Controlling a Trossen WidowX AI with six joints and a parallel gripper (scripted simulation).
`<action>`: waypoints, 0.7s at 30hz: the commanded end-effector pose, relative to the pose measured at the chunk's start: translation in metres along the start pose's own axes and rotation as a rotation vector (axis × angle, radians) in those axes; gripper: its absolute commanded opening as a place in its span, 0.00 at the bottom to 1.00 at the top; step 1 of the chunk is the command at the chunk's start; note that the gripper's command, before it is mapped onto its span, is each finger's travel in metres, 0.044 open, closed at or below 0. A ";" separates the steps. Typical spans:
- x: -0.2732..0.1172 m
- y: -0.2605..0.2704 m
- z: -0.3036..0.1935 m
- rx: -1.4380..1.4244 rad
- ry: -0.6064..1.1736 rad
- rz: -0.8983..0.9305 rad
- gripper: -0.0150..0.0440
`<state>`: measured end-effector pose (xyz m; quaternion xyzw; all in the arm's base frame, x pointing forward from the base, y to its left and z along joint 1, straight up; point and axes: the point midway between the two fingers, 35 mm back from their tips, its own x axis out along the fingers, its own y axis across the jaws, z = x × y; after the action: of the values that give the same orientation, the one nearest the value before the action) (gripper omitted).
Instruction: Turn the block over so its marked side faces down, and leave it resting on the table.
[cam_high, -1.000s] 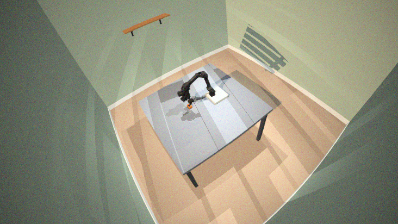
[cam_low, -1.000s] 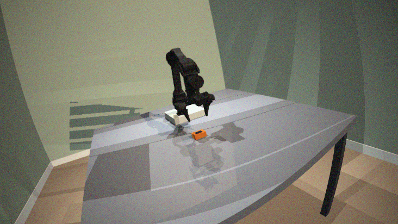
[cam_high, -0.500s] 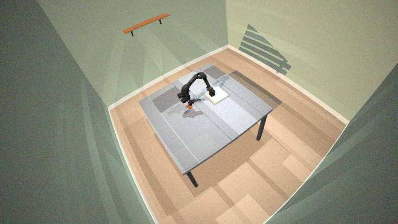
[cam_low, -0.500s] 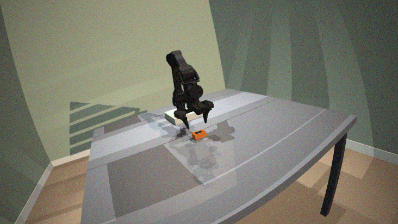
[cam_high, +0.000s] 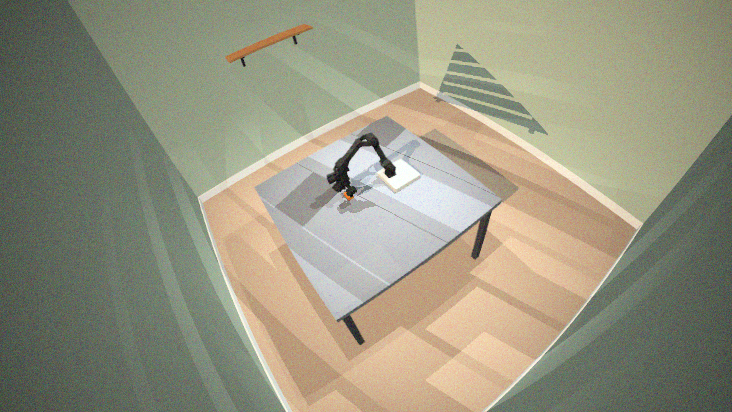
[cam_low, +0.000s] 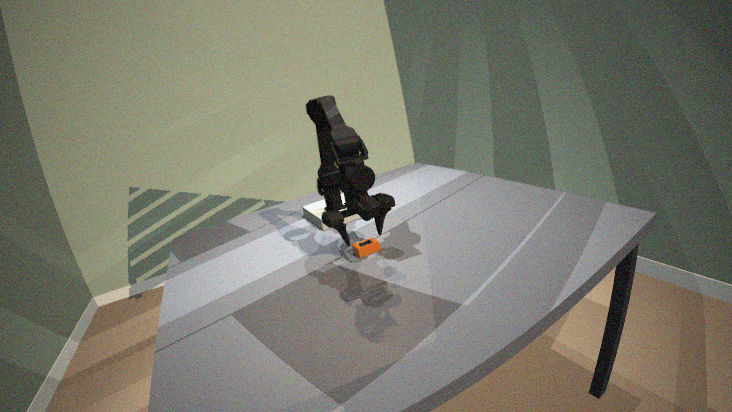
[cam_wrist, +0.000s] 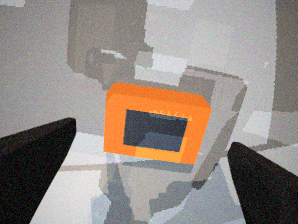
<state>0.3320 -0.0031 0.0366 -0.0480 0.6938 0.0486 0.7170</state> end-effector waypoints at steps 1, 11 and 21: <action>0.009 0.000 -0.001 -0.003 0.006 -0.002 1.00; 0.025 0.000 -0.002 -0.003 0.006 -0.002 1.00; 0.026 0.000 -0.002 -0.003 0.006 -0.002 0.71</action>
<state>0.3309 -0.0031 0.0118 -0.0480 0.6961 0.0487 0.7147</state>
